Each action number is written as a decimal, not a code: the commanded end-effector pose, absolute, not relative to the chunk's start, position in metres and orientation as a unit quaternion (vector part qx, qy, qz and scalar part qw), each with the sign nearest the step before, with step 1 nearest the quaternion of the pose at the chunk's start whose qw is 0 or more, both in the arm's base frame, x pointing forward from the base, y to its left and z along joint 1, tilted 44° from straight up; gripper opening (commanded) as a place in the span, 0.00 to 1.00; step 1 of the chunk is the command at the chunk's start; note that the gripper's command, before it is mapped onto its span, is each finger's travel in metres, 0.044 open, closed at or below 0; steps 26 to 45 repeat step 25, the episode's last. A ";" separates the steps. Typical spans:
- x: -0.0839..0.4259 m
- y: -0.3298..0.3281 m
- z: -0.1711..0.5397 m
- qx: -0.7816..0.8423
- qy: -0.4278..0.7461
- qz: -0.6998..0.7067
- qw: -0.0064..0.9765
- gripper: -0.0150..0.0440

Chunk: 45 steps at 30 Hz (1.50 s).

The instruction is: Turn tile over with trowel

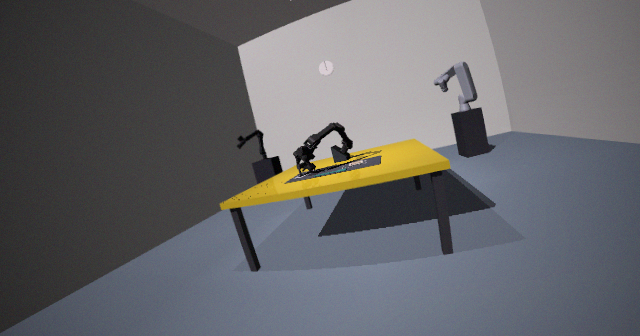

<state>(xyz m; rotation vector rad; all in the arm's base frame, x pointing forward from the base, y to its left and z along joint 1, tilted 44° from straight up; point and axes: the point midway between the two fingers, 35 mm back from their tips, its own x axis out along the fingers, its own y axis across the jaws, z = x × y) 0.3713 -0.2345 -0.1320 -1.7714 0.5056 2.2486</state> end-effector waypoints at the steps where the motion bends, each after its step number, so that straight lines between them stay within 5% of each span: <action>1: 0.371 -0.235 -0.132 -0.605 0.176 0.768 0.117 0.76; 18: 0.384 -0.234 -0.071 -0.605 0.173 0.768 0.117 0.76; 25: 0.321 -0.269 0.007 -0.604 0.172 0.770 0.112 0.76; 45: 0.321 -0.269 0.007 -0.604 0.172 0.770 0.112 0.76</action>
